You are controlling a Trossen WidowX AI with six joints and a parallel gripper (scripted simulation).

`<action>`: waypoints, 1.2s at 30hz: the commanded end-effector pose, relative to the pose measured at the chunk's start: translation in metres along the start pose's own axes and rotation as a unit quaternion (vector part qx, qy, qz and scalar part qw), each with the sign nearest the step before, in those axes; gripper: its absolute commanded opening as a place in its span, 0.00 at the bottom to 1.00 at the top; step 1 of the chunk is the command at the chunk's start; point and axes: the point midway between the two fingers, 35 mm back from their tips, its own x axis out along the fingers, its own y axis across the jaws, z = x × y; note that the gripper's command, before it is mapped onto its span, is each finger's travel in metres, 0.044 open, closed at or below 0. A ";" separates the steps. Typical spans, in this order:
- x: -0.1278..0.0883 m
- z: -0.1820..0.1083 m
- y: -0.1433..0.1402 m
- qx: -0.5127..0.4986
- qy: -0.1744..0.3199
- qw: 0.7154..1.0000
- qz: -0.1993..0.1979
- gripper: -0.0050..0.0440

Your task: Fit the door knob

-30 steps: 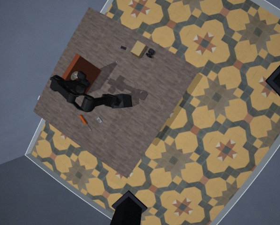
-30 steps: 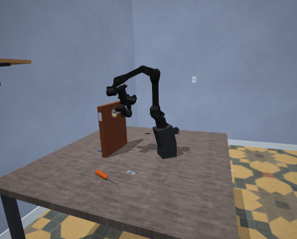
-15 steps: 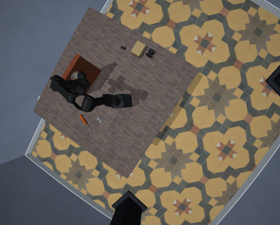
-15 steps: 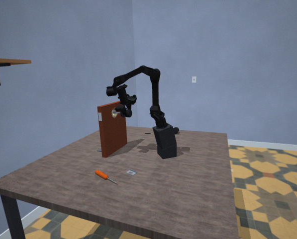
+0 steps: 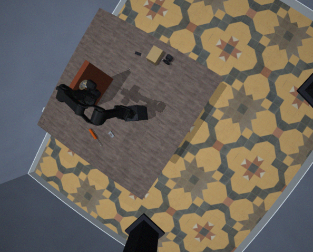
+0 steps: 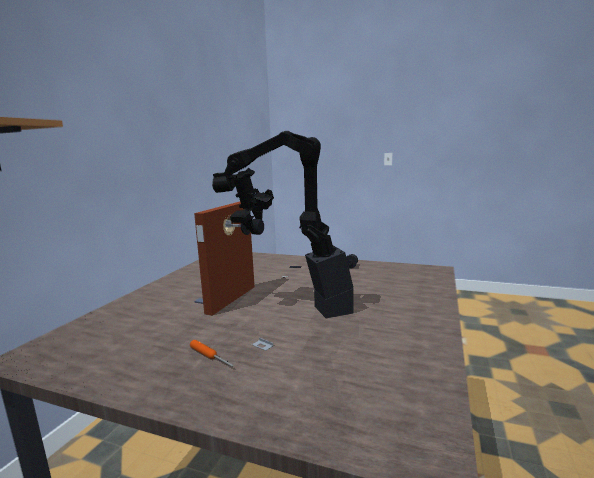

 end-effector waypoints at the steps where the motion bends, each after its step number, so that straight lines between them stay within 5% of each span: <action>1: 0.001 -0.003 0.000 0.003 0.010 1.000 0.002 0.10; 36: -0.001 -0.018 0.000 0.003 0.010 1.000 0.002 0.10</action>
